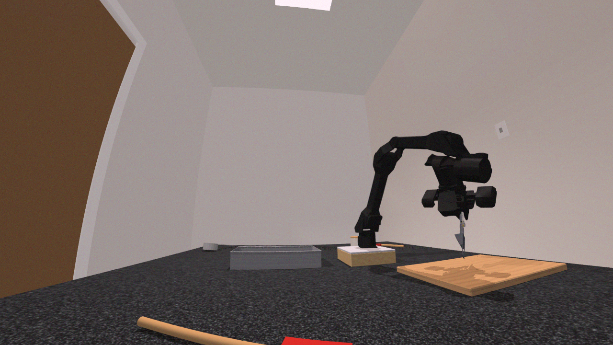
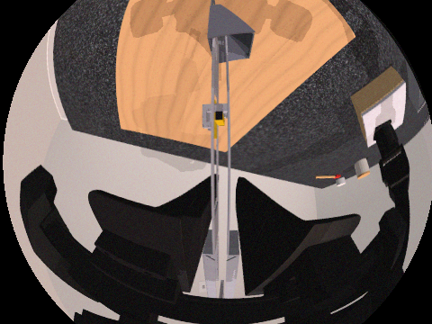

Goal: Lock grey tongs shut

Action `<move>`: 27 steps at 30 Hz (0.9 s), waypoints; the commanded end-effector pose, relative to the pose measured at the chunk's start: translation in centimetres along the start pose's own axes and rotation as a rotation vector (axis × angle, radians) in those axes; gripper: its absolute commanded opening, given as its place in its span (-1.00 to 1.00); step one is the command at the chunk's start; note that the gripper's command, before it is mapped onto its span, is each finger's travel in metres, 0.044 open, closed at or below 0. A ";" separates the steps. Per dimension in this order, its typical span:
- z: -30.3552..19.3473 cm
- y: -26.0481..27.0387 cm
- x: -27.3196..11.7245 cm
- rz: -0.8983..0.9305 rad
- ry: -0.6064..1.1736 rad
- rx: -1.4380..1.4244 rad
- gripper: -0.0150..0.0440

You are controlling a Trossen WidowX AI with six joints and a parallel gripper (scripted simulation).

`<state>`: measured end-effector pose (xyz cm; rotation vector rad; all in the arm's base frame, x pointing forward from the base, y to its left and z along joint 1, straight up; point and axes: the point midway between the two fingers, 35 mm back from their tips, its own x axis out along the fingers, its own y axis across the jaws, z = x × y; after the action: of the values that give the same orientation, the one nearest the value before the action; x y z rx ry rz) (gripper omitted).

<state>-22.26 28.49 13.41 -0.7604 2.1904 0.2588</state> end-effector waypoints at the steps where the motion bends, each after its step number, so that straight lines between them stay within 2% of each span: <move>1: -0.3 0.2 0.0 -0.009 -0.124 0.010 -1.00; 9: -0.7 0.6 -0.1 0.008 -0.413 0.048 -1.00; 18: -2.0 1.7 -1.4 0.136 -0.706 0.092 -1.00; 27: -2.1 1.8 -1.5 0.150 -0.726 0.095 -1.00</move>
<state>-23.81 29.58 15.68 -0.3756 1.5524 0.4237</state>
